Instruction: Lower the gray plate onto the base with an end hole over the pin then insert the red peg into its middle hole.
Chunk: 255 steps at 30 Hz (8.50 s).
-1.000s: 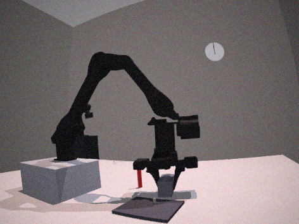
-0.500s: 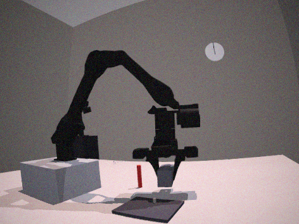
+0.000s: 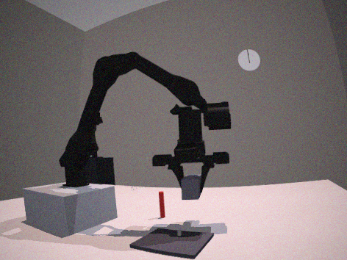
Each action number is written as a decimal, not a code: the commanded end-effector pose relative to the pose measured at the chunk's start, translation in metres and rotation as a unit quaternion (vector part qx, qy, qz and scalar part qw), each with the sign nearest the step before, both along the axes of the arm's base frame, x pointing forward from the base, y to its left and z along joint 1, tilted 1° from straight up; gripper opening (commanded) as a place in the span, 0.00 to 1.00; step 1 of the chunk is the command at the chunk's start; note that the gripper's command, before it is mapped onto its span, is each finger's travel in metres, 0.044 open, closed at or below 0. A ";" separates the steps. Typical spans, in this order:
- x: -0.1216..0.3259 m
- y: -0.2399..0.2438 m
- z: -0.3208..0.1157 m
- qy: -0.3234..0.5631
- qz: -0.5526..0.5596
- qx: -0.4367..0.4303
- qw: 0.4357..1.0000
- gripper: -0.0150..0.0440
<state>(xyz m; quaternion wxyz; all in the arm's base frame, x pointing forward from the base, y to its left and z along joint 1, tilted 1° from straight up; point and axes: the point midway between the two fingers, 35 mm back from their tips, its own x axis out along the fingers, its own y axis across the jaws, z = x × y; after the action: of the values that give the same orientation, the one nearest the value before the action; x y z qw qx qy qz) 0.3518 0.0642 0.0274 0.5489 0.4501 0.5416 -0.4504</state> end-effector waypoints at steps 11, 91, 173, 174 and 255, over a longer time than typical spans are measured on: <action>-0.004 -0.004 0.048 -0.007 0.000 0.000 1.000 0.25; -0.008 -0.138 -0.028 -0.010 -0.268 -0.001 0.963 0.25; -0.046 -0.036 0.057 0.001 -0.080 -0.011 0.997 1.00; -0.053 -0.022 0.057 0.000 -0.052 -0.009 0.999 1.00; -0.109 0.045 -0.050 -0.003 0.126 0.000 0.992 0.29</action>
<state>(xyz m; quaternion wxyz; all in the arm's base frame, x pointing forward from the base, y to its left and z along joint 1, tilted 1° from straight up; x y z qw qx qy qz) 0.2425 0.1092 -0.0227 0.6020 0.3803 0.5915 -0.3783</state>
